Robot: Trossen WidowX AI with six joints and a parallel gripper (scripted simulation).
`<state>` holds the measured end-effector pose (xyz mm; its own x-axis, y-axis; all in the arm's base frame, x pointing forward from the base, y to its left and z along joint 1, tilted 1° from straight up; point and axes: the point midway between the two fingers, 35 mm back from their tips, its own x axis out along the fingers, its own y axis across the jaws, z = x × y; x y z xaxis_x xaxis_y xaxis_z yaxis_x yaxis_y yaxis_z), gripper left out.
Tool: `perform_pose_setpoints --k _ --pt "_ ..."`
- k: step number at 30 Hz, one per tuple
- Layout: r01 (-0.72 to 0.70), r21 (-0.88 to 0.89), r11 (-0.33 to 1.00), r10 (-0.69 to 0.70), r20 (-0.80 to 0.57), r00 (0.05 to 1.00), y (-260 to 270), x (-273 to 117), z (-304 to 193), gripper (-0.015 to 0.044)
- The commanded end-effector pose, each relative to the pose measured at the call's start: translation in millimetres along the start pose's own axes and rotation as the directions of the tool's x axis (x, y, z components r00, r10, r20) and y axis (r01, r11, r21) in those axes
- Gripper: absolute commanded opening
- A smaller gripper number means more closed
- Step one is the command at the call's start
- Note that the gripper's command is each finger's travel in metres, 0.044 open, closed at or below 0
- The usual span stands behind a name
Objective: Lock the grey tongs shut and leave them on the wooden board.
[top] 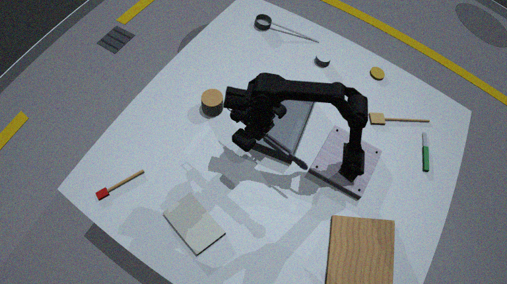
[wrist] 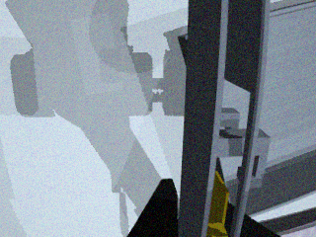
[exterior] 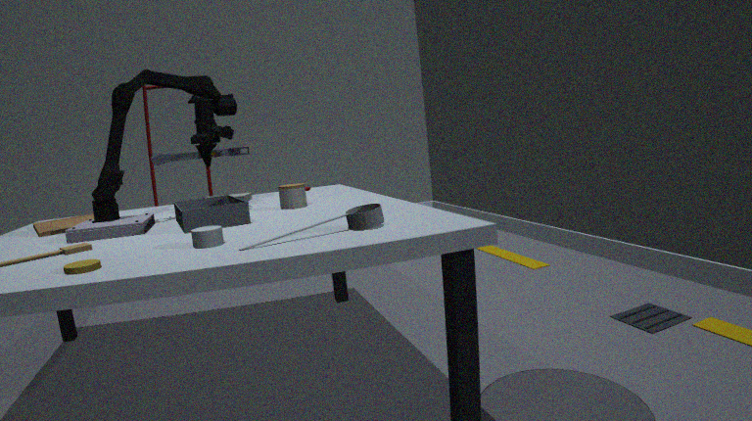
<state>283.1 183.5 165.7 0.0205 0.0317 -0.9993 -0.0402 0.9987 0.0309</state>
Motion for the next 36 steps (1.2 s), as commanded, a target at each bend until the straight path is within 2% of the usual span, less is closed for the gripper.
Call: perform_pose_setpoints --k 1,23,31,36 --pt "-0.006 0.05 0.999 0.005 0.014 1.0 19 -5 -12 -0.015" --pt "-0.007 0.322 0.947 0.004 0.009 1.0 107 -5 -99 -0.015" --pt "-0.006 0.415 0.91 0.003 0.006 1.0 130 -6 -137 -0.015" --pt "-0.006 0.415 0.91 0.003 0.006 1.0 132 -6 -140 -0.015"
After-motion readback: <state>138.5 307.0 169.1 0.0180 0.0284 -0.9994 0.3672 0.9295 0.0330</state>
